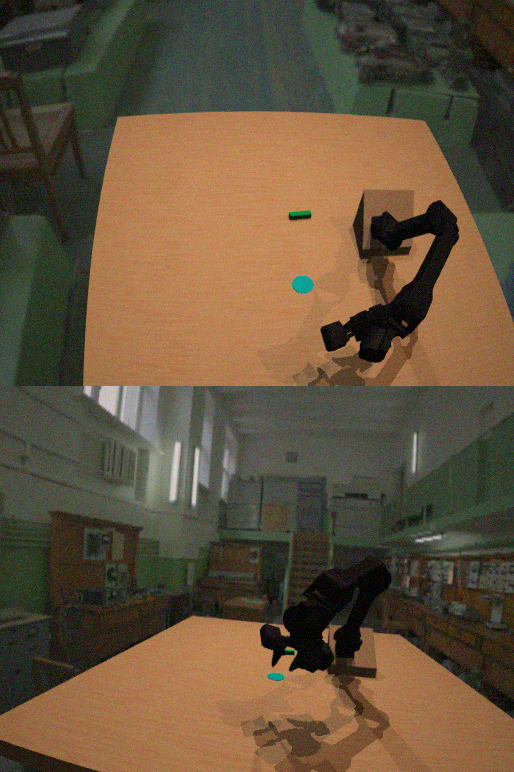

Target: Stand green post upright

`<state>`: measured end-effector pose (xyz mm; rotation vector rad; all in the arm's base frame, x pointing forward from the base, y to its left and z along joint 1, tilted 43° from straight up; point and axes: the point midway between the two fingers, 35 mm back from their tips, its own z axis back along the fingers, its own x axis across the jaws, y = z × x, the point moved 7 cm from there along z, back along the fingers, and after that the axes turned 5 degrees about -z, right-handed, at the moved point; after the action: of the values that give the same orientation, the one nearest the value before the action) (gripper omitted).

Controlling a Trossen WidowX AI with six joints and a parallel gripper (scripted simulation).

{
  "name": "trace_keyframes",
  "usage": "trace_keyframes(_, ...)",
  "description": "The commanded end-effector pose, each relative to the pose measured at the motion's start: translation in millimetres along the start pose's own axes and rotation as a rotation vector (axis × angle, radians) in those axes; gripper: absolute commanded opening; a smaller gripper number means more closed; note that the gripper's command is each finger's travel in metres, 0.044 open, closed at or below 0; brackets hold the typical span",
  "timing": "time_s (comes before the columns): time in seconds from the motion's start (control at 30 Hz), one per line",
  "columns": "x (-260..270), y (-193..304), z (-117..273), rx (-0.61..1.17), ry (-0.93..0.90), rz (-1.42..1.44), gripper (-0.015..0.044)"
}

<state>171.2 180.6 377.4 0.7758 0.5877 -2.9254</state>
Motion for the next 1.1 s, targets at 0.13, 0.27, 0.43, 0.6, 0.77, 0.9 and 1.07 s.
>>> trace_keyframes(0.13,-17,21,-35,0.089,-0.065,-0.086,0.0233)
trace_keyframes(0.27,-26,36,-51,0.131,-0.097,-0.140,0.0233)
trace_keyframes(0.43,-36,56,-71,0.178,-0.139,-0.211,0.0233)
trace_keyframes(0.6,-45,80,-89,0.220,-0.181,-0.287,0.0233)
trace_keyframes(0.77,-53,105,-105,0.255,-0.223,-0.367,0.0233)
trace_keyframes(0.9,-57,127,-116,0.280,-0.257,-0.435,0.0233)
trace_keyframes(1.07,-60,156,-129,0.304,-0.298,-0.523,0.0233)
